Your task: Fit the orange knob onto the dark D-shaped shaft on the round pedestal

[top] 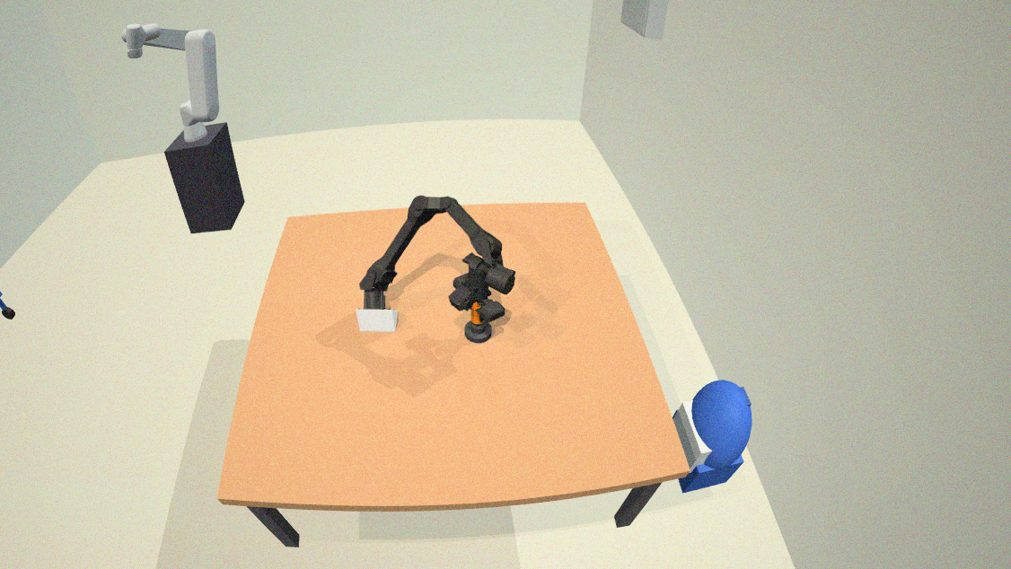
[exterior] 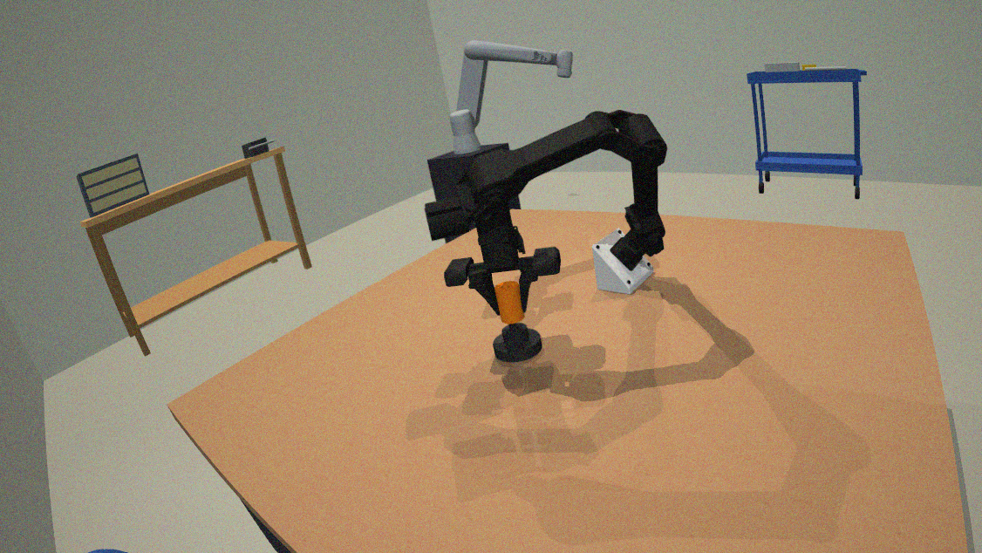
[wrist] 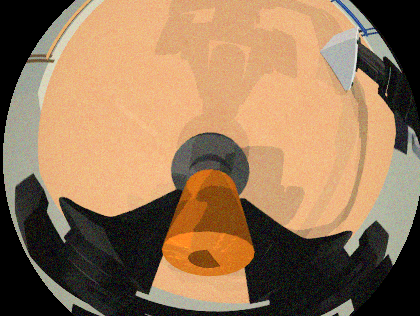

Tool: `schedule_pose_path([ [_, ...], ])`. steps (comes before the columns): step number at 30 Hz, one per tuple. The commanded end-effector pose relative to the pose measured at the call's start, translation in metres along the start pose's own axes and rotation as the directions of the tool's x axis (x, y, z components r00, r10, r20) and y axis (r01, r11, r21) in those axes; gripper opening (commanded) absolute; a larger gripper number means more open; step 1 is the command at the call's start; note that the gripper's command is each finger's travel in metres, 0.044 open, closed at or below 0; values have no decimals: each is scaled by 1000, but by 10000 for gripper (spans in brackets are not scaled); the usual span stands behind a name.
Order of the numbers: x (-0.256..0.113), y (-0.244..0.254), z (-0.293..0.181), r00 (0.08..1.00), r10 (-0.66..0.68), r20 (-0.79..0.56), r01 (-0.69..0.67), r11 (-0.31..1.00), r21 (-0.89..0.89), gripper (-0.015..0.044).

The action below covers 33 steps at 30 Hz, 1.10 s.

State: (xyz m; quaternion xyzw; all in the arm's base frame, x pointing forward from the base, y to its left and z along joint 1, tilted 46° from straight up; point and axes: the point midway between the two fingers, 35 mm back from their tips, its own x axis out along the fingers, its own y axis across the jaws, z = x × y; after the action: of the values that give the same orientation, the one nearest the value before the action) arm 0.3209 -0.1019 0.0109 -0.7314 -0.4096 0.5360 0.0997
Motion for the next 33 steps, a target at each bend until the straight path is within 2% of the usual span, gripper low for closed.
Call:
schedule_pose_path([
  [1, 1, -1, 0, 1000, 2, 1, -2, 1000, 10, 0],
  [28, -2, -1, 1, 1000, 2, 1, -3, 1000, 10, 0],
  [33, -3, -1, 1, 1000, 3, 1, -3, 998, 62, 0],
])
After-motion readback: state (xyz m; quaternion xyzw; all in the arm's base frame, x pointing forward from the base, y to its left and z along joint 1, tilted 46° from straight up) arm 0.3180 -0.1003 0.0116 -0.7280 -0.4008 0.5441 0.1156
